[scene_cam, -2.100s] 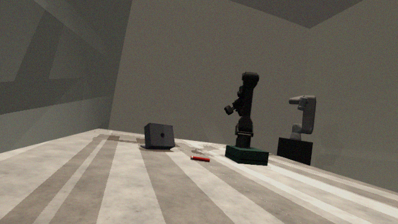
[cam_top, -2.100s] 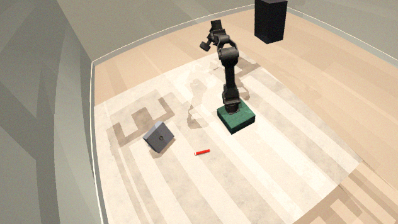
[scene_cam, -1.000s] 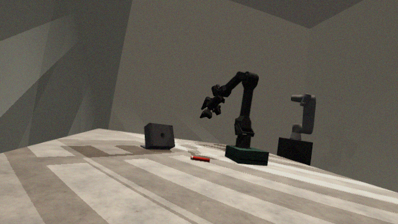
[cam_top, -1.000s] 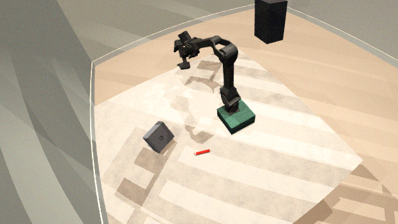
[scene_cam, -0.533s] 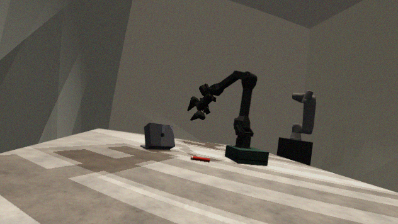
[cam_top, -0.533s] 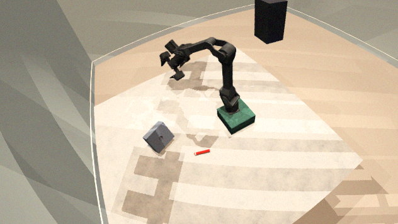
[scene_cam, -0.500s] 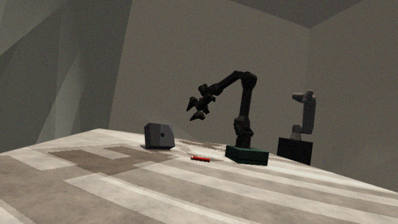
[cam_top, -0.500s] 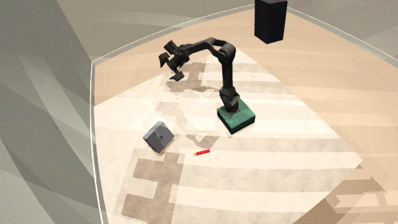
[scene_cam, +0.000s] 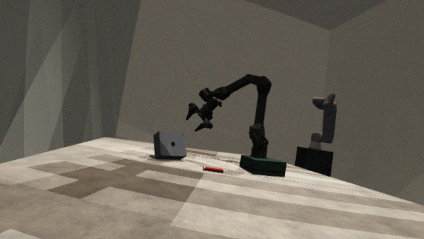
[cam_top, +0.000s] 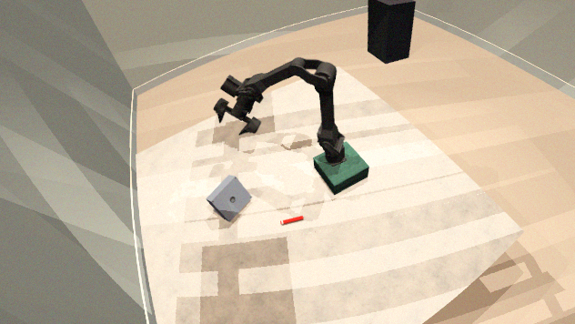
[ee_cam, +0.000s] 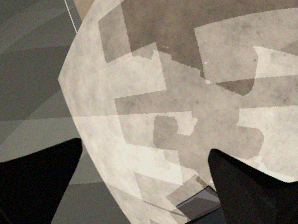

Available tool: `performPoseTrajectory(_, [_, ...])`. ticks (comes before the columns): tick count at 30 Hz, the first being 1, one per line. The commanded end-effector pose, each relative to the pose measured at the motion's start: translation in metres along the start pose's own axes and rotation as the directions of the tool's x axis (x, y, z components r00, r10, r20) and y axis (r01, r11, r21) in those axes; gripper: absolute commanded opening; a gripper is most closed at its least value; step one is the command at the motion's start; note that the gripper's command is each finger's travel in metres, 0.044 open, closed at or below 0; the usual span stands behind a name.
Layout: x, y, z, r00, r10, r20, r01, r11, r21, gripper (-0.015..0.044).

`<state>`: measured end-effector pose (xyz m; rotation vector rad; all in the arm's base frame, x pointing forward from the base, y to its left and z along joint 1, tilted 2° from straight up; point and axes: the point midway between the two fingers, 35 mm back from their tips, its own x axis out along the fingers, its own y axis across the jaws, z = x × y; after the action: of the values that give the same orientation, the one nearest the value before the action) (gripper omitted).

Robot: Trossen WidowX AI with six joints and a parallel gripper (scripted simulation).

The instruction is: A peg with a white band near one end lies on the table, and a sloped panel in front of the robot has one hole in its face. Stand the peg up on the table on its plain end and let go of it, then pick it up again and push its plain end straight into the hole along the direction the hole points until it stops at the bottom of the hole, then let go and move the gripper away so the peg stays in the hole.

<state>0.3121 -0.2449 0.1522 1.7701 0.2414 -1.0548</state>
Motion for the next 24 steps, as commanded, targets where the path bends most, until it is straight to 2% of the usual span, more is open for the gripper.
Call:
performPoseTrajectory(1, [0.007,-0.008,-0.023,0.999,-0.043,-0.03,0.04,0.995,-0.089,0.044])
performPoseTrajectory(11, [0.011,-0.028,-0.088,0.985,-0.141,-0.101,0.099,0.934,-0.343,0.044])
performPoseTrajectory(24, [0.005,-0.066,-0.166,0.947,-0.268,-0.174,0.105,0.776,-0.623,0.044])
